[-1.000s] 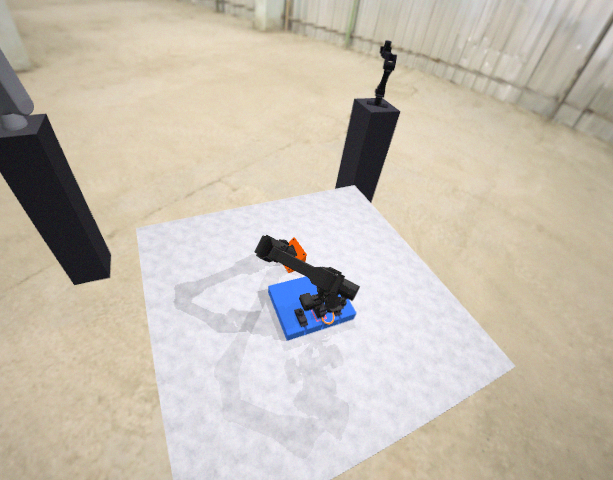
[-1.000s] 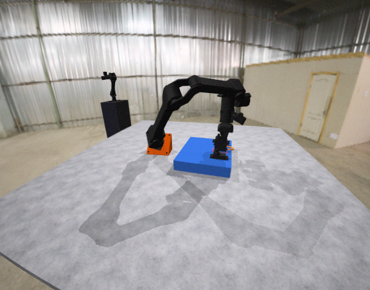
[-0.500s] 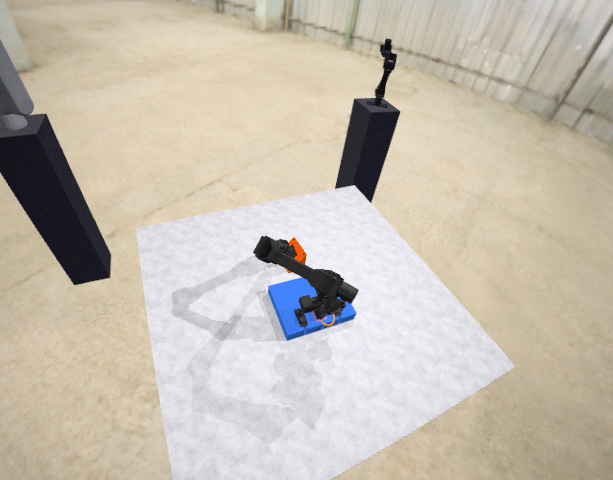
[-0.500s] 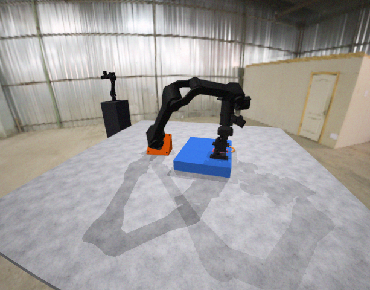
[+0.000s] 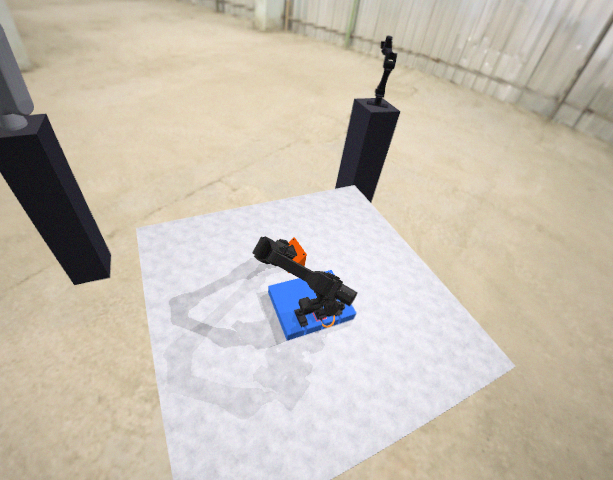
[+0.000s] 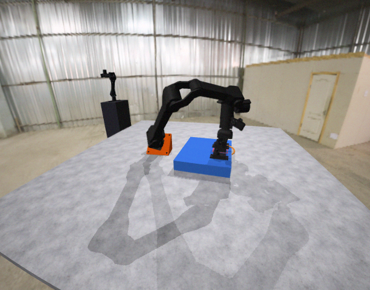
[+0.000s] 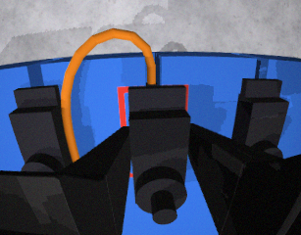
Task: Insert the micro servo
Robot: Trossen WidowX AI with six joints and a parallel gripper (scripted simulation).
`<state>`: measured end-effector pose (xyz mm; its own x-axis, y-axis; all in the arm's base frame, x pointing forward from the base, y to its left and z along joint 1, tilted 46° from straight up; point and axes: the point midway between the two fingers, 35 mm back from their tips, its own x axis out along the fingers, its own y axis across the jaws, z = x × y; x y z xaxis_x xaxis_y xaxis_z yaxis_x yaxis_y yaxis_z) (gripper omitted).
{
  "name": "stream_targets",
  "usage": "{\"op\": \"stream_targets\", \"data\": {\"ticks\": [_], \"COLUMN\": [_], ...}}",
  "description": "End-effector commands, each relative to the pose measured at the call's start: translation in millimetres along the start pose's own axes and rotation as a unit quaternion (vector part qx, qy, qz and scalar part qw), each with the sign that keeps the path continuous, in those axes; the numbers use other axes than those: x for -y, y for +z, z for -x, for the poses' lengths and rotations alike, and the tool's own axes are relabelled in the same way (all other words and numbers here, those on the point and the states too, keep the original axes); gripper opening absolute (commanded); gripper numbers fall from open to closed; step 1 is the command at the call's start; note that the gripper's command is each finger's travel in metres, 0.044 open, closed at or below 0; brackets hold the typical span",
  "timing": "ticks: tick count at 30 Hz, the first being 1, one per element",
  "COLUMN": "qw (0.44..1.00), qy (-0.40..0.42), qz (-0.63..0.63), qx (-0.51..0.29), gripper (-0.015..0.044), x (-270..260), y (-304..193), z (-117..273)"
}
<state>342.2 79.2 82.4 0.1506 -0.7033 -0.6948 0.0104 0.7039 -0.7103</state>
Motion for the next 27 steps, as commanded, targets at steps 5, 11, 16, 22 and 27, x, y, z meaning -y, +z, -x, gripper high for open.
{"op": "stream_targets", "data": {"ticks": [5, 11, 16, 22, 27], "qw": [1.0, 1.0, 1.0, 1.0, 1.0], "qy": [-0.001, -0.001, -0.001, -0.001, -0.001], "qz": [0.003, 0.003, 0.003, 0.003, 0.003], "qx": [0.001, 0.001, 0.001, 0.001, 0.001], "gripper": [0.0, 0.0, 0.0, 0.0053, 0.0184], "x": [0.1, 0.2, 0.2, -0.1, -0.1], "y": [-0.2, -0.1, -0.1, -0.2, -0.2], "z": [-7.3, -12.2, -16.2, -17.3, -17.5]}}
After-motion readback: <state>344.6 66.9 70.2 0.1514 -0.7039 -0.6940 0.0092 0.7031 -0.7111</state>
